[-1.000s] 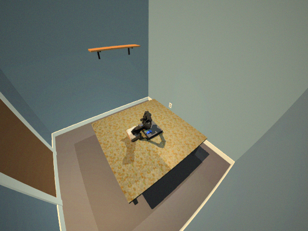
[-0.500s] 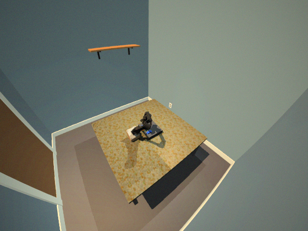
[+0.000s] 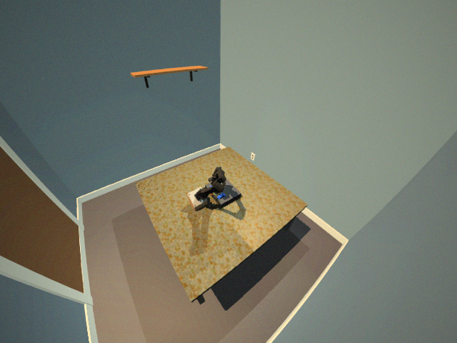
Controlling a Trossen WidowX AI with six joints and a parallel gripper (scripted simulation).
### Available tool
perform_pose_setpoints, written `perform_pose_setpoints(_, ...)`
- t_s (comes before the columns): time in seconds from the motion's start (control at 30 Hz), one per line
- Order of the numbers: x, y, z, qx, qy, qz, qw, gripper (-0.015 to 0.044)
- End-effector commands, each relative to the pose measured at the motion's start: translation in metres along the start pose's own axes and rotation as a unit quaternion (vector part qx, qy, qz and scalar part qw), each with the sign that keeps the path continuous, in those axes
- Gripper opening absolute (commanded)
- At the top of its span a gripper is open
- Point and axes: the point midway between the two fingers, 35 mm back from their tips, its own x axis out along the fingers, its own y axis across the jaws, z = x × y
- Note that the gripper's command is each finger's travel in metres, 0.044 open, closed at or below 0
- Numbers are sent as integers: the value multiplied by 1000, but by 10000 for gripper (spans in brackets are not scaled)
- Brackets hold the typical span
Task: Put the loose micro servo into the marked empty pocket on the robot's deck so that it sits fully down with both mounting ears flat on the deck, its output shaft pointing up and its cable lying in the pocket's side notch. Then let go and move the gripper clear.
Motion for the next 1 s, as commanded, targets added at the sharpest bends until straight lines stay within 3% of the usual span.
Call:
perform_pose_setpoints(0.0,3,1,0,-3,-2,-1,1000,0)
perform_pose_setpoints(0.97,28,0,0,-3,-2,-1,1000,0)
